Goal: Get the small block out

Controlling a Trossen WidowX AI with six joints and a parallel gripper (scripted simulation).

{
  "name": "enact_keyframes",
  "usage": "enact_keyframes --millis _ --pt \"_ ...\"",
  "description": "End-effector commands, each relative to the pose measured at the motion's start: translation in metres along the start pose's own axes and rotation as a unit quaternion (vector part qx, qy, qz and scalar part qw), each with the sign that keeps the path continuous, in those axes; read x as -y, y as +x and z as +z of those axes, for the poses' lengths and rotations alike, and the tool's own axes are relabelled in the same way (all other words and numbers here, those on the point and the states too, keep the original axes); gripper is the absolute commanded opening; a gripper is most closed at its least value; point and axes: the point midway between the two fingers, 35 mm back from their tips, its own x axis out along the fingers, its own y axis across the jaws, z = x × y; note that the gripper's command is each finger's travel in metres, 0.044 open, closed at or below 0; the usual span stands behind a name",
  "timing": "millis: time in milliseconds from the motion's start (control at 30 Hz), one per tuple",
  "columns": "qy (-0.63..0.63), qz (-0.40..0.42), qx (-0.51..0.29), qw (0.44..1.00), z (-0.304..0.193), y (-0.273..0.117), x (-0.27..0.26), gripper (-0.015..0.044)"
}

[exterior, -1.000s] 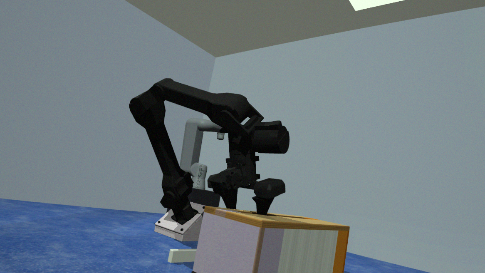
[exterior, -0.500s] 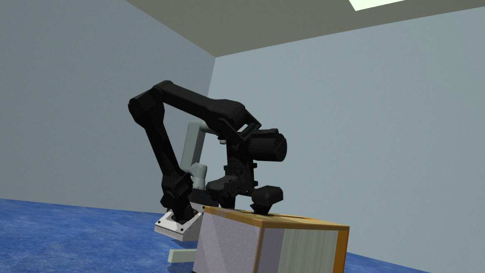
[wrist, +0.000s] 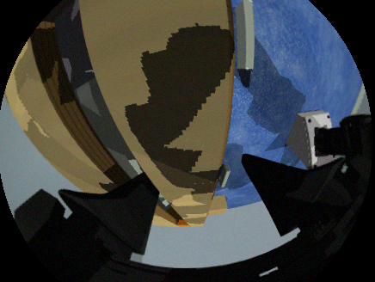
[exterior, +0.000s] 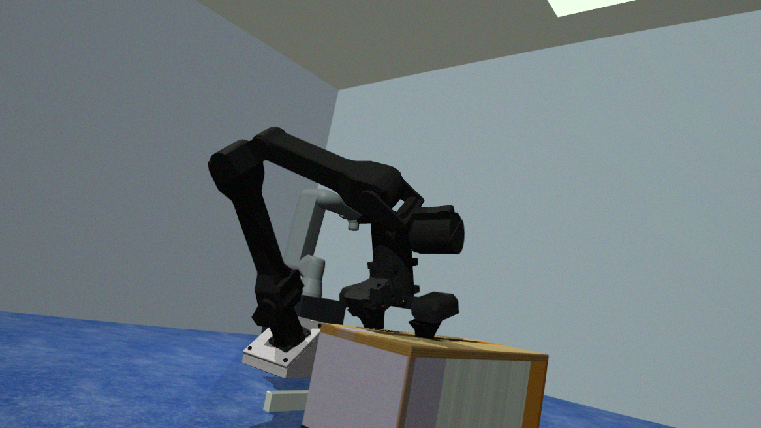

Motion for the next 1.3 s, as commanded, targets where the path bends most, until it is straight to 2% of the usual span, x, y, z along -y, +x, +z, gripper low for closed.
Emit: enact_keyframes --millis 0,1267 --pt "0.0 -0.006 0.001 1.0 -0.01 0.007 0.002 0.04" --pt "0.001 -0.006 -0.002 1.0 -0.099 0.038 0.003 0.04"
